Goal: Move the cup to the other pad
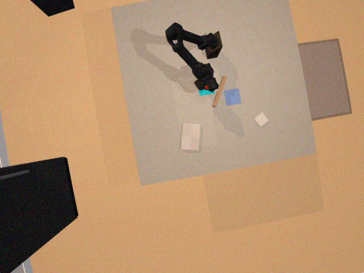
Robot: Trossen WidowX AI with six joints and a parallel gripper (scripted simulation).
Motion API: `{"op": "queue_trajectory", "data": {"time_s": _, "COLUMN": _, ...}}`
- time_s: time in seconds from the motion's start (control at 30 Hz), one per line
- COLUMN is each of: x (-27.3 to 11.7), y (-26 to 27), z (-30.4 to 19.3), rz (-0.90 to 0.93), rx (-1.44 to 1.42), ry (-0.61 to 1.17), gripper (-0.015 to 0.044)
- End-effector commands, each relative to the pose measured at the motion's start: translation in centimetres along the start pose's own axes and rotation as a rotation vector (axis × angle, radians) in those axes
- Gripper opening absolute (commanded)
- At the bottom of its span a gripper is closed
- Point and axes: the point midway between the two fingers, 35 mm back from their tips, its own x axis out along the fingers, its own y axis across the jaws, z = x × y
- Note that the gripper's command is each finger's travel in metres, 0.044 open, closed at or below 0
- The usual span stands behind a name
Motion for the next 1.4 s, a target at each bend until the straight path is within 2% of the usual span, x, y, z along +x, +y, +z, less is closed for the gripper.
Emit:
{"op": "queue_trajectory", "data": {"time_s": 0.0, "x": 0.6, "y": -0.2, "z": -0.1, "rz": -0.006, "rx": -0.008, "ry": 0.0, "gripper": 0.0}}
{"op": "queue_trajectory", "data": {"time_s": 0.6, "x": 2.6, "y": -0.5, "z": -0.1, "rz": -0.008, "rx": -0.008, "ry": -0.003, "gripper": 0.0}}
{"op": "queue_trajectory", "data": {"time_s": 1.07, "x": 2.3, "y": -0.3, "z": 0.1, "rz": -0.003, "rx": 0.0, "ry": -0.003, "gripper": 0.0}}
{"op": "queue_trajectory", "data": {"time_s": 1.23, "x": 2.3, "y": -0.3, "z": 0.1, "rz": -0.003, "rx": 0.0, "ry": -0.003, "gripper": 0.0128}}
{"op": "queue_trajectory", "data": {"time_s": 1.37, "x": 2.3, "y": -0.3, "z": 0.1, "rz": -0.003, "rx": 0.0, "ry": -0.003, "gripper": 0.0128}}
